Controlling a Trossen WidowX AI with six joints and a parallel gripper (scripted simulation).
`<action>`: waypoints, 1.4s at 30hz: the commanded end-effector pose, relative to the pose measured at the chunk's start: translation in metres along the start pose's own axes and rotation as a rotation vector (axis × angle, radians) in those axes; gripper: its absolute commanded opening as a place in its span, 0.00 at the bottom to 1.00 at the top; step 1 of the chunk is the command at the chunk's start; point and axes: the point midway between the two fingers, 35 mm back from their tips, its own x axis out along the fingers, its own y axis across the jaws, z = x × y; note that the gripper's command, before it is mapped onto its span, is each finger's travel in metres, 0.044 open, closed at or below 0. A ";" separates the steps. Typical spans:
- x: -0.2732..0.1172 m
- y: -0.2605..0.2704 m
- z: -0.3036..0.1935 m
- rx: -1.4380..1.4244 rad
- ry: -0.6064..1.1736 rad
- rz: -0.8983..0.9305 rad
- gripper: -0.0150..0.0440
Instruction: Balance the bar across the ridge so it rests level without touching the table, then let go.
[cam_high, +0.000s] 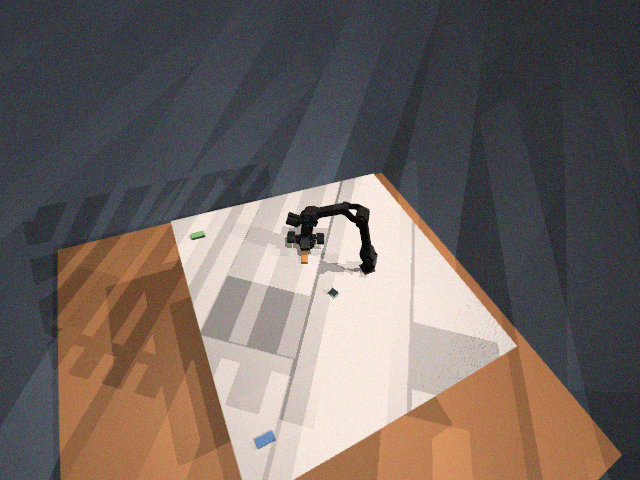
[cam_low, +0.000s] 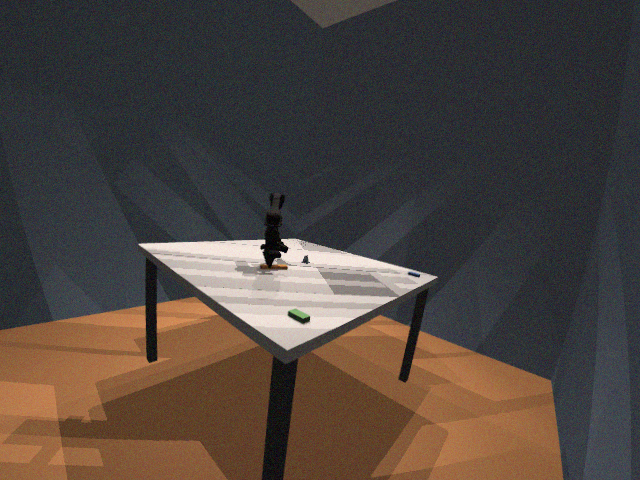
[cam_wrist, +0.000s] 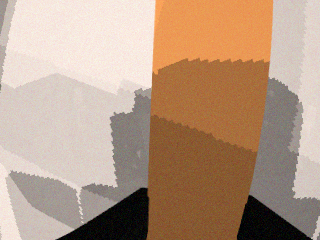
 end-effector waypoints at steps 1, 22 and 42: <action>-0.010 -0.003 -0.001 -0.001 0.003 -0.007 0.25; -0.065 -0.004 -0.001 -0.003 0.004 -0.006 0.25; -0.094 0.002 0.026 0.059 0.002 -0.006 0.25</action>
